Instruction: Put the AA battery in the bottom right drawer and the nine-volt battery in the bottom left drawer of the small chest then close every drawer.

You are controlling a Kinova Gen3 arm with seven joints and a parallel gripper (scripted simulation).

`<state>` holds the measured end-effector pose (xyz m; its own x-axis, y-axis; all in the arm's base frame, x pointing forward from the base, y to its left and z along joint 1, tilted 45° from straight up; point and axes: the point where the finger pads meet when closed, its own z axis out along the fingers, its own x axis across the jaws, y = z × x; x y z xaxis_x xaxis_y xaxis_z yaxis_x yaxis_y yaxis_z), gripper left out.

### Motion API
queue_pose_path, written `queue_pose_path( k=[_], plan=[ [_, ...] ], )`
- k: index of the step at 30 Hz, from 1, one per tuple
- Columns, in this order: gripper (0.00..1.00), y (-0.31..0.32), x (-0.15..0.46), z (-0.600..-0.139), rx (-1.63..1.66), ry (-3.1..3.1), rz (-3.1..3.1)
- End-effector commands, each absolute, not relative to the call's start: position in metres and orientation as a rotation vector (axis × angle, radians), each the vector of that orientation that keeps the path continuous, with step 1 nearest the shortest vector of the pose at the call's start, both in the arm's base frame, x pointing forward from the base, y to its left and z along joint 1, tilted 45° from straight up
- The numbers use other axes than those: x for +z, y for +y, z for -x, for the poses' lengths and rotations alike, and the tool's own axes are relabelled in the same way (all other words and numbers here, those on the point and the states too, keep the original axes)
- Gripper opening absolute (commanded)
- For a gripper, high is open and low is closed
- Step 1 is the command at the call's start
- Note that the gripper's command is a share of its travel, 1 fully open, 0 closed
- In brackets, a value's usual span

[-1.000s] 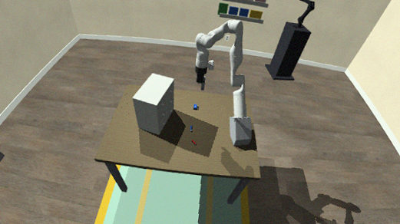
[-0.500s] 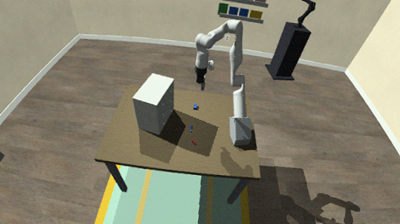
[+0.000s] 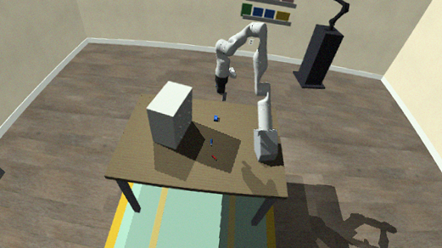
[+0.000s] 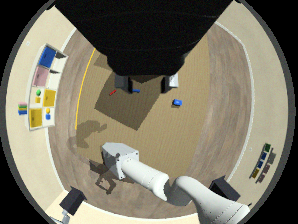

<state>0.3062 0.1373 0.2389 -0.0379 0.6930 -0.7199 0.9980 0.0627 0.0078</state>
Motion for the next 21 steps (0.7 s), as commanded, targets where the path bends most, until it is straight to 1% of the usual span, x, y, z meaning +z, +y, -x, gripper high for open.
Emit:
queue_pose_path(
  k=[1,10,21],
  plan=[
    [1.0,0.132,0.237,-0.307,-0.734,1.822,-1.659],
    [1.0,0.118,0.233,-0.311,-0.819,1.979,-1.508],
    [1.0,0.092,0.223,-0.319,-0.983,2.279,-1.154]
  ],
)
